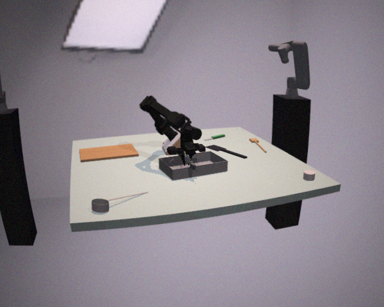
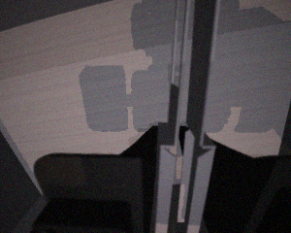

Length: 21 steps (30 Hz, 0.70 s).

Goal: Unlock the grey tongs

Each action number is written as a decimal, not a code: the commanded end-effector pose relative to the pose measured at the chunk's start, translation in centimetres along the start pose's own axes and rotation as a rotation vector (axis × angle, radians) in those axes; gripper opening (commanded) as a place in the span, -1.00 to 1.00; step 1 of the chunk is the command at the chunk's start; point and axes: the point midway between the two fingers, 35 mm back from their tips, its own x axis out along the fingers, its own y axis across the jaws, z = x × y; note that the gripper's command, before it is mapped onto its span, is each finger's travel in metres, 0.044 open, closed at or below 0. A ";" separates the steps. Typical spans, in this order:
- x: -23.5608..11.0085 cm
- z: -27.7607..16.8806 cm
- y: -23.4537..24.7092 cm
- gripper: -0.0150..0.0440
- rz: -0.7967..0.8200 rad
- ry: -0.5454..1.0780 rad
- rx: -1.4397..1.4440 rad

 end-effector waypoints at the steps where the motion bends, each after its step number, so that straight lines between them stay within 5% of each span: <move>1: 0.0 0.0 0.0 -0.32 0.000 -0.001 0.001; 5: 0.0 0.0 0.0 -0.41 0.000 -0.001 0.001; 12: -0.7 0.2 0.0 -1.00 0.001 -0.001 0.001; 21: -11.9 0.2 0.2 -1.00 0.001 0.000 -0.006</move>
